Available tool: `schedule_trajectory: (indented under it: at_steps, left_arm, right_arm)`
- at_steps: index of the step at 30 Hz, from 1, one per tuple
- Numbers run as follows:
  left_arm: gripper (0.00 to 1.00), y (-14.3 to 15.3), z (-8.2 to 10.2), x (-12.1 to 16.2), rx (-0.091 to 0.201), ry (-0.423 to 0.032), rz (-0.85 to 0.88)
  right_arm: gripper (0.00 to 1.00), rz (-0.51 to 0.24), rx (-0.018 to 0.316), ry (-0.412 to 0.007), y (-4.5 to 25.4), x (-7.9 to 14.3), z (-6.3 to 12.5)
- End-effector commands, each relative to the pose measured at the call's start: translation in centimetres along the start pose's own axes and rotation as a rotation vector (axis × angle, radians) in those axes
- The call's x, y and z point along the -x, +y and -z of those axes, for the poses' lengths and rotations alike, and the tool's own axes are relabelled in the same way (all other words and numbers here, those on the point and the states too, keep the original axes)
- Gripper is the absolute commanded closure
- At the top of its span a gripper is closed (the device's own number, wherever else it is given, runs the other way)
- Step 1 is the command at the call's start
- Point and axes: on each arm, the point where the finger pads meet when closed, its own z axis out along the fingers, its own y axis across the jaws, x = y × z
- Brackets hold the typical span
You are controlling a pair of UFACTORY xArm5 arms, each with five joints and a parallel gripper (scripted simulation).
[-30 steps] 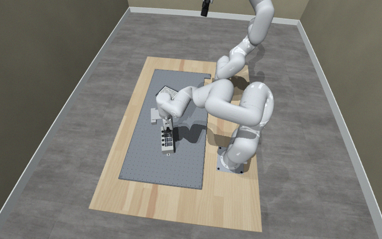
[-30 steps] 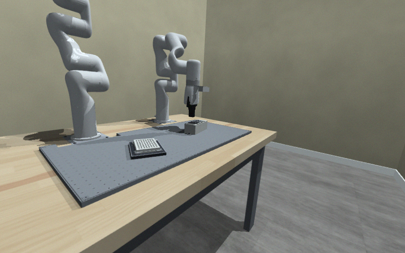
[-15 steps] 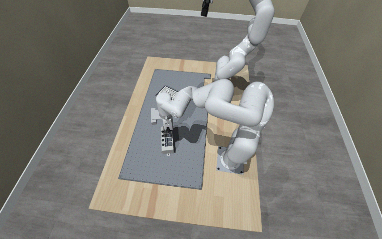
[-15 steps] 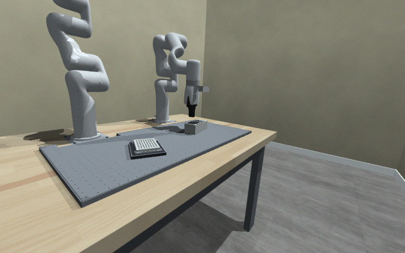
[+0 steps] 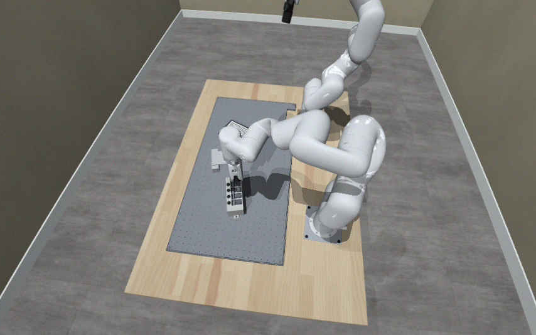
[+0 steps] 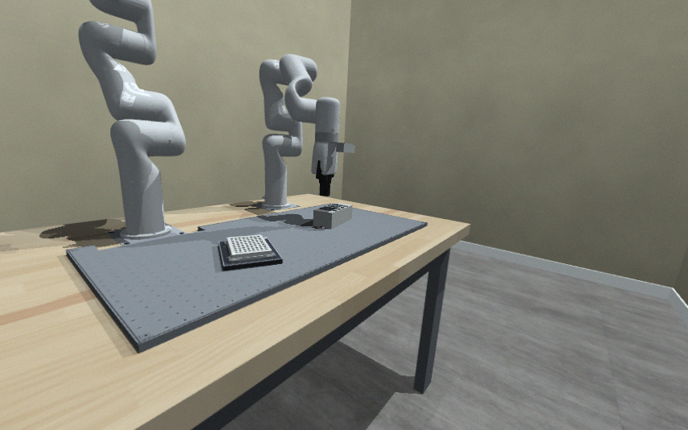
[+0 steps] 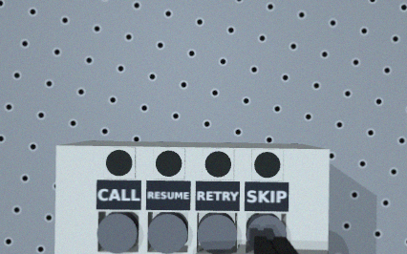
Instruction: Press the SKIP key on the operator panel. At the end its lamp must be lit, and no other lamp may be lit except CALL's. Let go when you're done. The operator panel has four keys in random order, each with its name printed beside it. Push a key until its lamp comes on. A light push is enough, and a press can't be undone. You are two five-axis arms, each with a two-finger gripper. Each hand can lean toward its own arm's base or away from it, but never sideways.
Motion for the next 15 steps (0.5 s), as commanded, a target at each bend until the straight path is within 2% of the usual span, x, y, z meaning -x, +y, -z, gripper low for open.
schedule_trajectory:
  at_steps: [1, 15]
  left_arm:
    - [1.0, 0.85, 2.04, 0.09, 0.002, 0.003, 0.0]
    - [1.0, 0.85, 1.88, 0.09, 0.002, 0.003, 0.0]
  right_arm:
    - [0.0, 0.0, 0.0, 0.002, 0.0, -0.01, 0.04]
    - [0.0, 0.0, 0.0, 0.002, 0.0, -0.01, 0.04]
